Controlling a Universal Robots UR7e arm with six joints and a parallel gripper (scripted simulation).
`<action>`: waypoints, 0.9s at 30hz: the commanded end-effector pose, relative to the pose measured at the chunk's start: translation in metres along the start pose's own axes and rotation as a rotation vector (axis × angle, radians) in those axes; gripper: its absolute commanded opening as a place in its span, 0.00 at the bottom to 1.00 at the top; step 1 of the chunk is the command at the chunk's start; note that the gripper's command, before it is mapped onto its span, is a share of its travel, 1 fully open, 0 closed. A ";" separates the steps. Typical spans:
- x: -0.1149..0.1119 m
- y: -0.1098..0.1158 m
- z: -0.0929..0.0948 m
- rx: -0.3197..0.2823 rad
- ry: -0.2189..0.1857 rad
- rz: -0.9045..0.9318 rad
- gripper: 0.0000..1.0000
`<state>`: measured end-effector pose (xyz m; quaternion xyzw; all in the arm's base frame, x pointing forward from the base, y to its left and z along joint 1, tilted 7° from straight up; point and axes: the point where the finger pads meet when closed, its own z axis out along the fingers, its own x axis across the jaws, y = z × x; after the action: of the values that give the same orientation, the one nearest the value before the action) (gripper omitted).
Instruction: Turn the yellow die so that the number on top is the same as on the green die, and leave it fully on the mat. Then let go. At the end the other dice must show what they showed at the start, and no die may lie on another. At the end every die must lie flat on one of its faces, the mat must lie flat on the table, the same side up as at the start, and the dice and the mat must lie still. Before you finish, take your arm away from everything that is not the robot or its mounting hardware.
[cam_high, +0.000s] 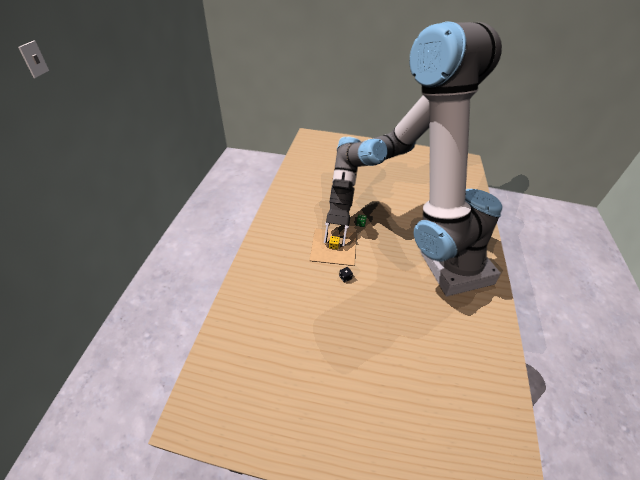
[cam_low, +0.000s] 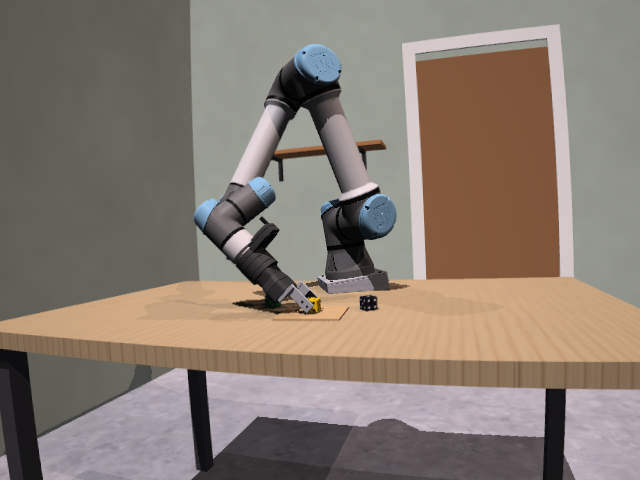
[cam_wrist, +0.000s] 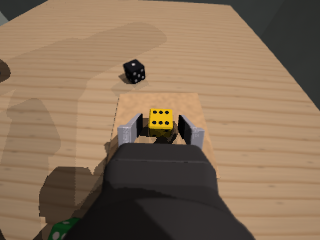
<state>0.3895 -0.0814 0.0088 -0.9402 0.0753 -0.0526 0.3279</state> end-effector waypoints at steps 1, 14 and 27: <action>0.000 -0.002 -0.002 -0.001 0.001 -0.001 1.00; 0.000 -0.023 -0.023 -0.001 0.001 -0.001 1.00; 0.000 -0.046 -0.046 -0.001 0.001 -0.001 1.00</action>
<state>0.3882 -0.0747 0.0642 -0.9403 0.0753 -0.0529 0.3277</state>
